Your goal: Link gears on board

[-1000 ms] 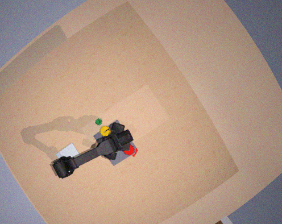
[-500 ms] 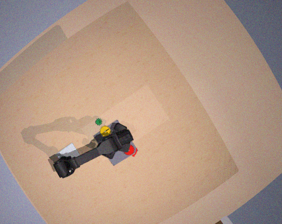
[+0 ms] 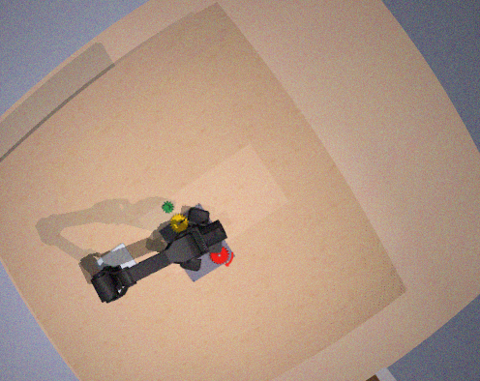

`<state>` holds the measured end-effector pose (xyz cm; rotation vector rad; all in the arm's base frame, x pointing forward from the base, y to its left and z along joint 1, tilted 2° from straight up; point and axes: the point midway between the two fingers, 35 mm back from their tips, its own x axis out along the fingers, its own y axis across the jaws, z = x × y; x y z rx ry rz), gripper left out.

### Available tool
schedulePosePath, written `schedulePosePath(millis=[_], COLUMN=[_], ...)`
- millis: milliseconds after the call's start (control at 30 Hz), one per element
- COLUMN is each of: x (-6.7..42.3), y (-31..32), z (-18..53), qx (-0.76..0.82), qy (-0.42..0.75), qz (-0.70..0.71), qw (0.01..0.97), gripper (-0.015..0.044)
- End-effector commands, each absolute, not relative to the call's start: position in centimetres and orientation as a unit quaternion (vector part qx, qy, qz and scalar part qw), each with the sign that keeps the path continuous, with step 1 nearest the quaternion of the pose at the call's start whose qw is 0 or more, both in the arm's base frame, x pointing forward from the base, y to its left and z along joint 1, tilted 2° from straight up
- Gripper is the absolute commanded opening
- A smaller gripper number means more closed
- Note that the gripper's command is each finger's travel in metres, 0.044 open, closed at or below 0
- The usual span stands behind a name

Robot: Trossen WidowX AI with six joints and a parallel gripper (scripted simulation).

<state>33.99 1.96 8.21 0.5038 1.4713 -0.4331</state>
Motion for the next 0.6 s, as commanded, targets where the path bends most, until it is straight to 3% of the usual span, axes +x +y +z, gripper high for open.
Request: schedulePosePath(millis=[0, 400, 567], x=[34.03, 34.1, 34.11], y=[1.89, 2.02, 1.92], z=[8.07, 7.87, 8.26], qx=[0.204, 0.249, 0.265], qy=[0.664, 0.651, 0.646], qz=[-0.173, -0.215, -0.231], qw=[0.699, 0.684, 0.678], gripper=[0.0, 0.0, 0.0131])
